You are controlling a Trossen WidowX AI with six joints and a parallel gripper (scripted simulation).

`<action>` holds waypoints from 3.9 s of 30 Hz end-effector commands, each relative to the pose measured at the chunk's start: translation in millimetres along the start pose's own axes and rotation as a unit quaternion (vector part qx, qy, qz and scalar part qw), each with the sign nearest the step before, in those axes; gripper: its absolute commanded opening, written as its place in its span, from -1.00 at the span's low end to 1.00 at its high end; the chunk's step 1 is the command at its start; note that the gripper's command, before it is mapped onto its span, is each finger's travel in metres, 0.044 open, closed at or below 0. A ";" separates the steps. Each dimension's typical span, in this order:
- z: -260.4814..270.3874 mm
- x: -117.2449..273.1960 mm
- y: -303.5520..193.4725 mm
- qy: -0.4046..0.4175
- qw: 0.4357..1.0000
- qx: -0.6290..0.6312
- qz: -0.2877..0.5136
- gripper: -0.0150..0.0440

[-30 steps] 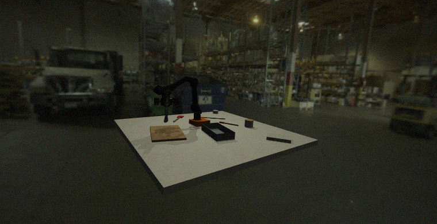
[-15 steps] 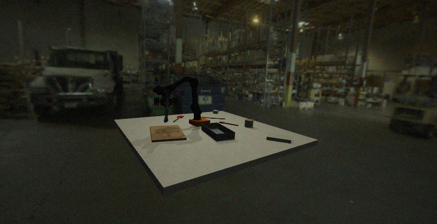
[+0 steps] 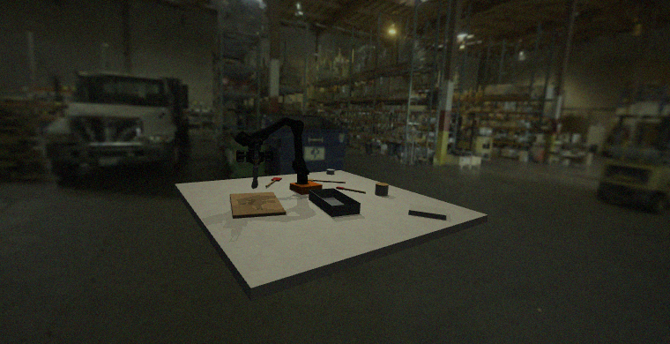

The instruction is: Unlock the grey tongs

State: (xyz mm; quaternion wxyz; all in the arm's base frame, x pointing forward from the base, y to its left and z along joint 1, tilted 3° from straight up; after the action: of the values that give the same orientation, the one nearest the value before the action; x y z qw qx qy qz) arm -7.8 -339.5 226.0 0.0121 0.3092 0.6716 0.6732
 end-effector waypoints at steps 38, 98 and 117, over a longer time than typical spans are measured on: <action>-13.8 -75.6 42.7 0.024 0.922 -0.042 0.384 -1.00; -4.1 -119.7 19.6 0.034 0.829 0.009 0.558 -1.00; -2.0 -130.8 -9.5 0.034 0.829 0.008 0.558 -1.00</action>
State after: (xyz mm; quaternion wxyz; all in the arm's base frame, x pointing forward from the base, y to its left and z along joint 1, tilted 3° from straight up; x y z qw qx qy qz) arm 94.1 -397.6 171.1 -0.3882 0.6088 0.3903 0.5713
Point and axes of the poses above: the point midway between the two fingers, 35 mm back from their tips, its own x axis back along the fingers, its own z axis across the jaws, y = z × x, the point moved 9 cm from there along x, back along the fingers, and after that the axes turned 4 degrees about x, right-handed, at the moved point
